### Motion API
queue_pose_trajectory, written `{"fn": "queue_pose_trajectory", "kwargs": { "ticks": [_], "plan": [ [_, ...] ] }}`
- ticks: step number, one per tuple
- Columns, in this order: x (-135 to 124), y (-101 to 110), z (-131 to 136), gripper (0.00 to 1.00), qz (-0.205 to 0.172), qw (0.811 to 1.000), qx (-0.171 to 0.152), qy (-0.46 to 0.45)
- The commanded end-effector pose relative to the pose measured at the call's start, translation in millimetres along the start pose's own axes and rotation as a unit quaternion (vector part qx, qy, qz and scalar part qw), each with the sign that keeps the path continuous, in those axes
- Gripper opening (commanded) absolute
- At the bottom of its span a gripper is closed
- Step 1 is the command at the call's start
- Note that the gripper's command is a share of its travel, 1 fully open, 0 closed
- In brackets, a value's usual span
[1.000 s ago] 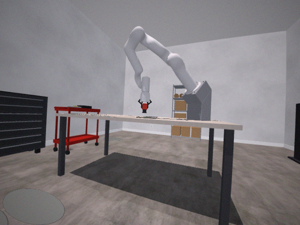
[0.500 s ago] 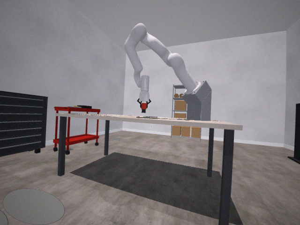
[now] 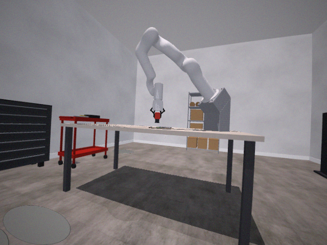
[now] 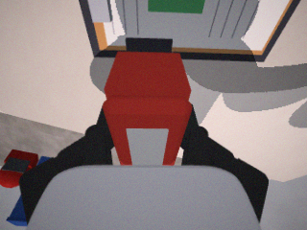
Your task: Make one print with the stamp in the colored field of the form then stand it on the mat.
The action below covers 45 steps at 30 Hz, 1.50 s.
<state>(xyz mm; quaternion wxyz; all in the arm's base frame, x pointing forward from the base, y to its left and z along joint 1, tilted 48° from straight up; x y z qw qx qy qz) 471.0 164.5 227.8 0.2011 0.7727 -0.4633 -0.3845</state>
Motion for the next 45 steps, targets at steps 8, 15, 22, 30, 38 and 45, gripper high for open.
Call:
{"fn": "queue_pose_trajectory", "kwargs": {
  "ticks": [8, 15, 22, 30, 38, 45],
  "plan": [
    [68, -5, 2, 0.32, -0.001, 1.0, 0.0, 0.0],
    [100, -7, 3, 0.32, -0.001, 1.0, 0.0, 0.0],
    [104, -7, 4, 0.32, -0.001, 1.0, 0.0, 0.0],
    [104, -7, 4, 0.32, -0.001, 1.0, 0.0, 0.0],
    [104, -11, 4, 0.32, -0.001, 1.0, 0.0, 0.0],
    [104, -26, 4, 0.32, -0.001, 1.0, 0.0, 0.0]
  ]
}}
Point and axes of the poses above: the point where the finger pads meet when closed, its own y axis back along the fingers, its own z axis across the jaws, x = y × z, the point moved 3 cm from there along y, back along the fingers, and after that the axes turned 14 degrees about -y, right-handed, at the moved point
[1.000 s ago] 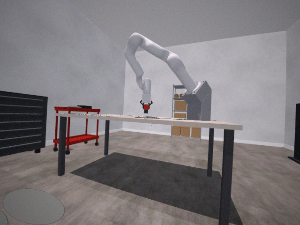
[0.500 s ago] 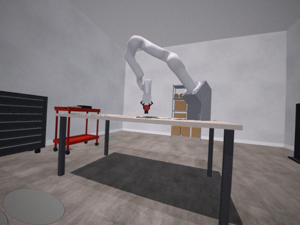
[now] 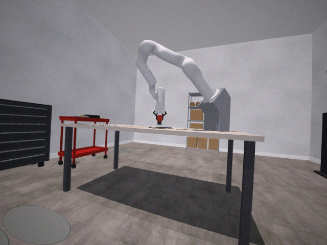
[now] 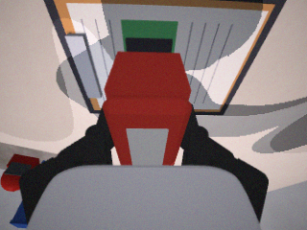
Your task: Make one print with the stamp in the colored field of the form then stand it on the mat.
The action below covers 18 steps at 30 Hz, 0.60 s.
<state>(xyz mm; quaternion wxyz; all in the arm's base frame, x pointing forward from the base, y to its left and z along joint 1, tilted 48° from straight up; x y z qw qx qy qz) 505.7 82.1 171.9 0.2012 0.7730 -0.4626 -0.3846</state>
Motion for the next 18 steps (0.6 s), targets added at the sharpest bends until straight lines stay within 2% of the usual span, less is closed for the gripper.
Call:
{"fn": "queue_pose_trajectory", "kwargs": {
  "ticks": [1, 6, 18],
  "plan": [
    [1, -12, 0, 0.32, 0.0, 1.0, 0.0, 0.0],
    [1, -23, 0, 0.32, 0.0, 1.0, 0.0, 0.0],
    [1, -31, 0, 0.32, 0.0, 1.0, 0.0, 0.0]
  ]
}}
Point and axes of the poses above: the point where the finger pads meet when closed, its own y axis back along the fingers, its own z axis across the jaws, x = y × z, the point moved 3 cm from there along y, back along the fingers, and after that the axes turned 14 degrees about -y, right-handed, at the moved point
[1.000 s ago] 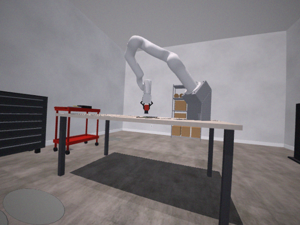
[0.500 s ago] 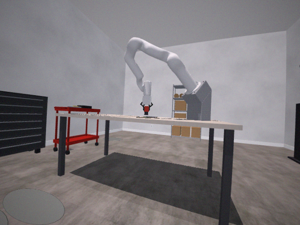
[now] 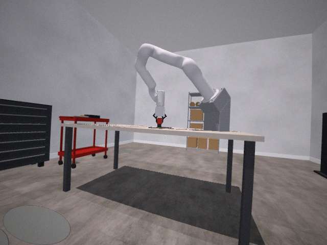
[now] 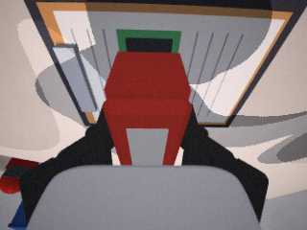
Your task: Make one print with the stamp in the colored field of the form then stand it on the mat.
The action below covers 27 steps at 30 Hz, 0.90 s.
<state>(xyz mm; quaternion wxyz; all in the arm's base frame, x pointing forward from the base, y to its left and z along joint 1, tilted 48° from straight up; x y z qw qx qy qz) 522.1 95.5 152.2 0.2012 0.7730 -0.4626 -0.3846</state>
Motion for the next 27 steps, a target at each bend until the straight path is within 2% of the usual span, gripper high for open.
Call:
{"fn": "queue_pose_trajectory", "kwargs": {
  "ticks": [1, 11, 20, 27],
  "plan": [
    [0, -2, 0, 0.32, 0.0, 1.0, 0.0, 0.0],
    [0, -3, 0, 0.32, 0.0, 1.0, 0.0, 0.0],
    [0, -24, 0, 0.32, 0.0, 1.0, 0.0, 0.0],
    [0, -25, 0, 0.32, 0.0, 1.0, 0.0, 0.0]
  ]
}}
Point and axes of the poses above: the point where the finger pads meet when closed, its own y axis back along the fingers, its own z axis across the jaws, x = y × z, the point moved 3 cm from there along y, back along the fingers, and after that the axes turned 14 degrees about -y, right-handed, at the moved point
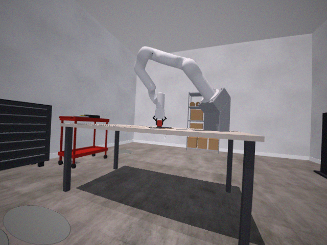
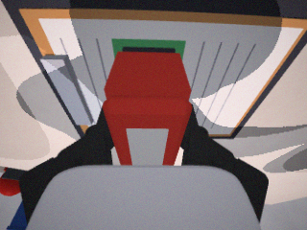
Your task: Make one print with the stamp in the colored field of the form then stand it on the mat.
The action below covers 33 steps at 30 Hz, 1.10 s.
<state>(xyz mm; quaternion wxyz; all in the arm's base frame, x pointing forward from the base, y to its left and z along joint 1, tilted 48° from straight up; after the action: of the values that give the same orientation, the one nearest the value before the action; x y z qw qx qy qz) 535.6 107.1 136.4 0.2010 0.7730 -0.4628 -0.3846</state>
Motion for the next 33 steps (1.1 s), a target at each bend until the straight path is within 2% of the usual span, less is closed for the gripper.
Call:
{"fn": "queue_pose_trajectory", "kwargs": {
  "ticks": [1, 14, 23, 33],
  "plan": [
    [0, -1, 0, 0.32, 0.0, 1.0, 0.0, 0.0],
    [0, 3, 0, 0.32, 0.0, 1.0, 0.0, 0.0],
    [0, 24, 0, 0.32, 0.0, 1.0, 0.0, 0.0],
    [0, 24, 0, 0.32, 0.0, 1.0, 0.0, 0.0]
  ]
}}
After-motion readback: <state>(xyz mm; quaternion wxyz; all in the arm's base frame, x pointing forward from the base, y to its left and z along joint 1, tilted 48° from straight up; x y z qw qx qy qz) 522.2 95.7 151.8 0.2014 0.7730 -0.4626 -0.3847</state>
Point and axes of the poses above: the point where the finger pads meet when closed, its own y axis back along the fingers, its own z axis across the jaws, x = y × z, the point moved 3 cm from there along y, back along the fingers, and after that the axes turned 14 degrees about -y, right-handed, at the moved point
